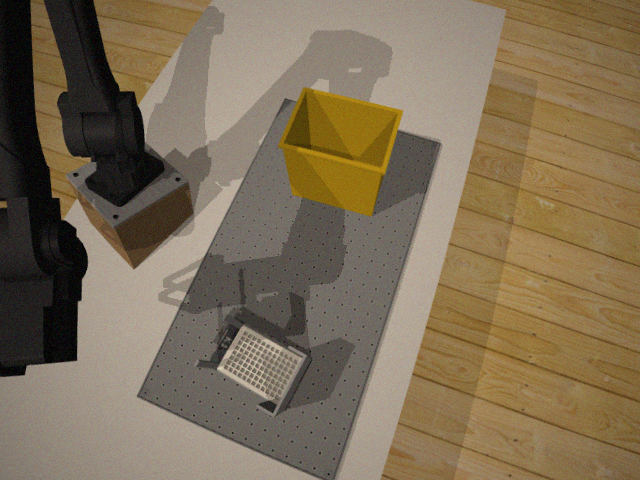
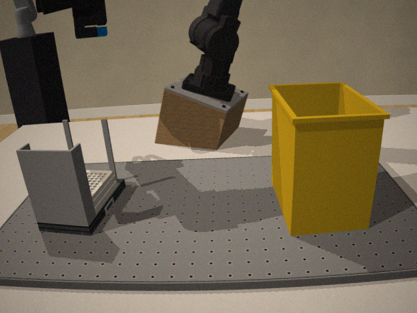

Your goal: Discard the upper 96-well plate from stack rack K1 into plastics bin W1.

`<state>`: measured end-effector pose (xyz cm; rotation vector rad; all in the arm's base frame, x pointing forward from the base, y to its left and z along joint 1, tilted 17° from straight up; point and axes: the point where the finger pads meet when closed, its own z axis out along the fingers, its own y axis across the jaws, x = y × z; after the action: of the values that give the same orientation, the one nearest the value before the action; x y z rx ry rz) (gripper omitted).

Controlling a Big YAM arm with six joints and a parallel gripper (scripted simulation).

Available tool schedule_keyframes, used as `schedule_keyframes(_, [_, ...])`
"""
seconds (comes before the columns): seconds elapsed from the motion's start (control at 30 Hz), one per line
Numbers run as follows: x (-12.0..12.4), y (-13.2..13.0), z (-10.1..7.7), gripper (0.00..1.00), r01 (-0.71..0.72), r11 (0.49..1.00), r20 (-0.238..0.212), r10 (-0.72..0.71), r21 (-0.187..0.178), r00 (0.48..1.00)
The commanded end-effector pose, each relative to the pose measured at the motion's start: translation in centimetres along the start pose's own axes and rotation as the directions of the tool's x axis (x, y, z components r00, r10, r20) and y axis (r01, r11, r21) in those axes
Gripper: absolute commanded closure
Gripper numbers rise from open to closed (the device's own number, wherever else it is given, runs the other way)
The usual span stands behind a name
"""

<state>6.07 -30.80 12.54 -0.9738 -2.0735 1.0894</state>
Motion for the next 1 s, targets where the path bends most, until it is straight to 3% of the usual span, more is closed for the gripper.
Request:
schedule_keyframes(0.0, [-0.2,-0.2,-0.1,0.0,-0.007,1.0,0.003,0.007,0.0,1.0])
schedule_keyframes(0.53, [-0.2,-0.2,-0.1,0.0,-0.007,1.0,0.003,0.007,0.0,1.0])
schedule_keyframes(0.57, [-2.5,-1.4,-1.9,0.0,-0.048,0.998,0.058,0.051,-0.037,0.997])
schedule_keyframes(0.7, [-3.7,-0.2,-3.1,0.0,0.027,0.989,0.087,-0.015,-0.146,0.996])
schedule_keyframes(0.73, [-3.7,0.7,-3.0,0.0,0.065,0.985,0.073,-0.054,-0.158,0.996])
schedule_keyframes(0.83, [-4.7,1.7,-4.0,0.0,0.116,0.966,0.108,-0.093,-0.231,0.99])
schedule_keyframes(0.87, [-4.5,2.0,-4.2,0.0,0.13,0.964,0.097,-0.111,-0.23,0.989])
schedule_keyframes(0.97, [-5.6,3.1,-5.3,0.0,0.176,0.938,0.145,-0.138,-0.299,0.98])
